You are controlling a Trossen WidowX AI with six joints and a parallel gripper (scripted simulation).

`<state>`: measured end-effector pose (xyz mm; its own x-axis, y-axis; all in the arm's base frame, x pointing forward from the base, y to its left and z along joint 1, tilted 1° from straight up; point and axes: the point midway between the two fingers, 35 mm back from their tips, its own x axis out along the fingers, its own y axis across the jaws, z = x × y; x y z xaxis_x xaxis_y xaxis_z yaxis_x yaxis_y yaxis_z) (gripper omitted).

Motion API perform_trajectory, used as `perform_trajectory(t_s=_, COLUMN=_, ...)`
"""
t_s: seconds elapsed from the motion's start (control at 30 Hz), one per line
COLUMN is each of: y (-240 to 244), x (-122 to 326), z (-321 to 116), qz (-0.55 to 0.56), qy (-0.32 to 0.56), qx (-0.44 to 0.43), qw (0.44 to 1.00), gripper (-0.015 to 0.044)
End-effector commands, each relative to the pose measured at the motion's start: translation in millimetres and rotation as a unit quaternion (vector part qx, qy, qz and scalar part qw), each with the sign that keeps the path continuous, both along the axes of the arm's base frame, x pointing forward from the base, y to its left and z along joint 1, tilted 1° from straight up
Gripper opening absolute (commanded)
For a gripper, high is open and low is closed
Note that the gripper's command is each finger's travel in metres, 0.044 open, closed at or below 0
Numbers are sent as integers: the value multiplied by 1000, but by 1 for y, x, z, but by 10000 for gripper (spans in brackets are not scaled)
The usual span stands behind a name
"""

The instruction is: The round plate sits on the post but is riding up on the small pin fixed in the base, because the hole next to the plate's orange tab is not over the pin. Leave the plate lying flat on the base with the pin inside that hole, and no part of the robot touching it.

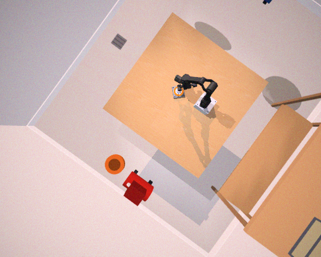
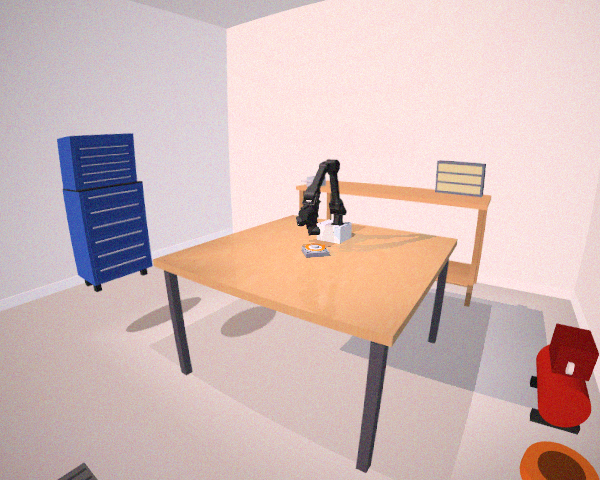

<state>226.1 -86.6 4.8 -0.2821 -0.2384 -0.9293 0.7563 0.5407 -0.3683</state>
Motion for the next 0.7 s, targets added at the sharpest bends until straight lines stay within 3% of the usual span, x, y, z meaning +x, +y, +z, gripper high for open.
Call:
perform_trajectory(t_s=0.0, y=60, x=48, z=10, qz=224, qy=-56, qx=109, qw=967, gripper=0)
perform_trajectory(t_s=0.2, y=105, x=65, z=17, qz=369, qy=-85, qx=169, qw=910, gripper=0)
perform_trajectory(t_s=0.67, y=107, x=68, z=11, qz=373, qy=-92, qx=172, qw=907, gripper=0)
